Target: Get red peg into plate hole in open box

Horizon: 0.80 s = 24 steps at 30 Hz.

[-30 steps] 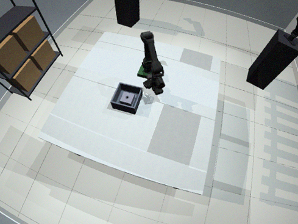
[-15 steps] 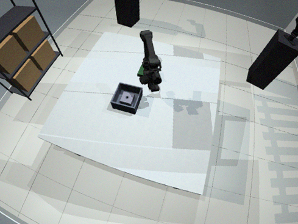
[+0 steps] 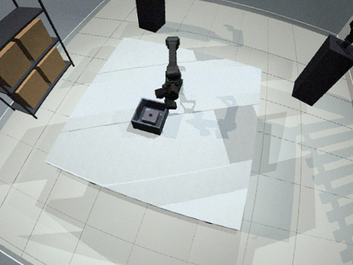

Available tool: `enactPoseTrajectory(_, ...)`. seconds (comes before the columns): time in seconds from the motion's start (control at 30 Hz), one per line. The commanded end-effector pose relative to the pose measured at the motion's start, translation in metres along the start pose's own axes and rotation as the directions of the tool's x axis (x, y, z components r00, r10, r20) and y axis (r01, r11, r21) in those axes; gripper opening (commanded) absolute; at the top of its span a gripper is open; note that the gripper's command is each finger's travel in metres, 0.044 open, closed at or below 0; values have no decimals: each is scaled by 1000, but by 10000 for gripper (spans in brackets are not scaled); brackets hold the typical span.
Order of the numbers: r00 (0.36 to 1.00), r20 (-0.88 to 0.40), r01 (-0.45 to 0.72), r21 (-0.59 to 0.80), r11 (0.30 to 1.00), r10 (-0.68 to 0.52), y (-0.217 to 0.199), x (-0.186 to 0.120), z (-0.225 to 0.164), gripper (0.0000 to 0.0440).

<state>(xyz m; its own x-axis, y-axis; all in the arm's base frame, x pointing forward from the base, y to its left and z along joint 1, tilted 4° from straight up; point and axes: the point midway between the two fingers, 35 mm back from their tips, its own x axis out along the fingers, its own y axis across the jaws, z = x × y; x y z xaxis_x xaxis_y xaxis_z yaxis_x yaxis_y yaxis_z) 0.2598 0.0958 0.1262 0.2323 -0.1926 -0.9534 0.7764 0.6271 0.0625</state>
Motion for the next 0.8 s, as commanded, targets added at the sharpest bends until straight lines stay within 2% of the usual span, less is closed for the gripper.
enactPoseTrajectory(0.0,1000,24,2,32,999,-3,3,5,21,0)
enactPoseTrajectory(0.37,999,44,16,54,998,-18,5,32,69,0)
enactPoseTrajectory(0.77,1000,-6,22,-14,1000,-22,3,69,97,0)
